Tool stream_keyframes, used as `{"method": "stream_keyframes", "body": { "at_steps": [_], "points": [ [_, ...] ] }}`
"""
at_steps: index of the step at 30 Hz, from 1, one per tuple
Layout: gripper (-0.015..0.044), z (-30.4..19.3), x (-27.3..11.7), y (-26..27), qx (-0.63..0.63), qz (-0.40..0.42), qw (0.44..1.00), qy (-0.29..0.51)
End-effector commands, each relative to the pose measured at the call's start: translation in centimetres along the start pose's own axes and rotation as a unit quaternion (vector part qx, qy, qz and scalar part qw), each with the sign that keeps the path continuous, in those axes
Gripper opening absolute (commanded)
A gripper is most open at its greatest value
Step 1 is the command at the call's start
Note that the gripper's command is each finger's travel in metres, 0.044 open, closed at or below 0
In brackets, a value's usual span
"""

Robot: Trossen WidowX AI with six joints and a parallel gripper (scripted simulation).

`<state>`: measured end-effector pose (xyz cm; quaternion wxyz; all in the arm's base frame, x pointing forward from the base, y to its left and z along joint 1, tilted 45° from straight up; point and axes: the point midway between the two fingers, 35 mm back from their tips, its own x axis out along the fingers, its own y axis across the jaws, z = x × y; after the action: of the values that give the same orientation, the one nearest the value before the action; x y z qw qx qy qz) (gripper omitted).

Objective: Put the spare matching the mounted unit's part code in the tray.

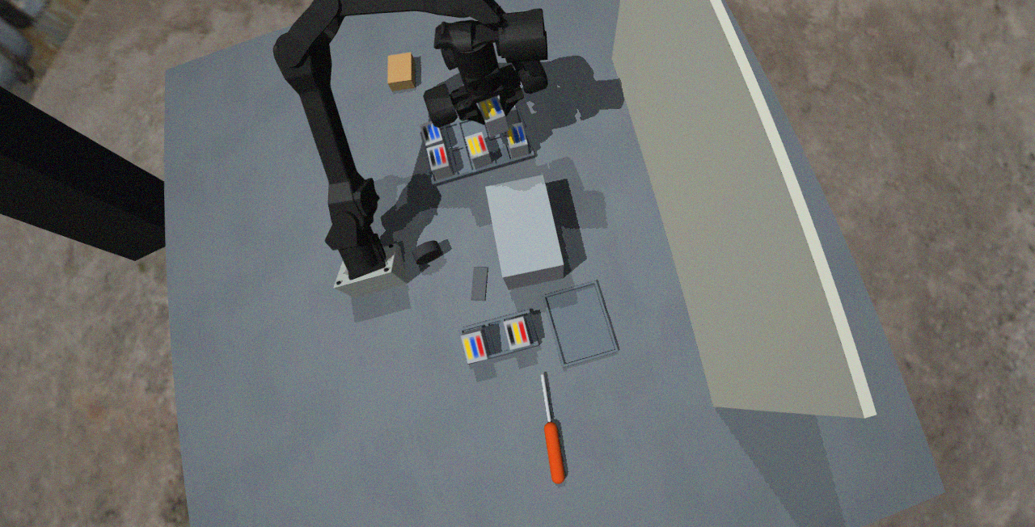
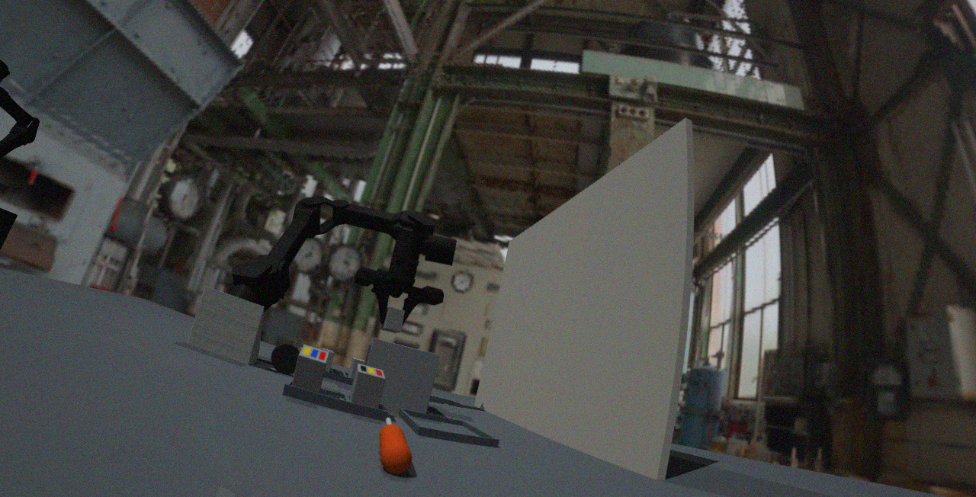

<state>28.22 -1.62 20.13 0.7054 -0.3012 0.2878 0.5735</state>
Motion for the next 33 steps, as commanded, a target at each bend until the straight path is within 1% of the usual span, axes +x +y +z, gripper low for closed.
{"method": "stream_keyframes", "body": {
  "at_steps": [1,17,33],
  "points": [
    [0.0000,-1.7,-0.3,-1.1,-0.003,-0.003,1.000,0.007],
    [0.0000,-9.9,-0.7,-4.7,0.000,0.003,1.000,0.012],
    [0.0000,-19.2,-0.3,-5.9,0.001,0.009,1.000,0.007]
  ]
}}
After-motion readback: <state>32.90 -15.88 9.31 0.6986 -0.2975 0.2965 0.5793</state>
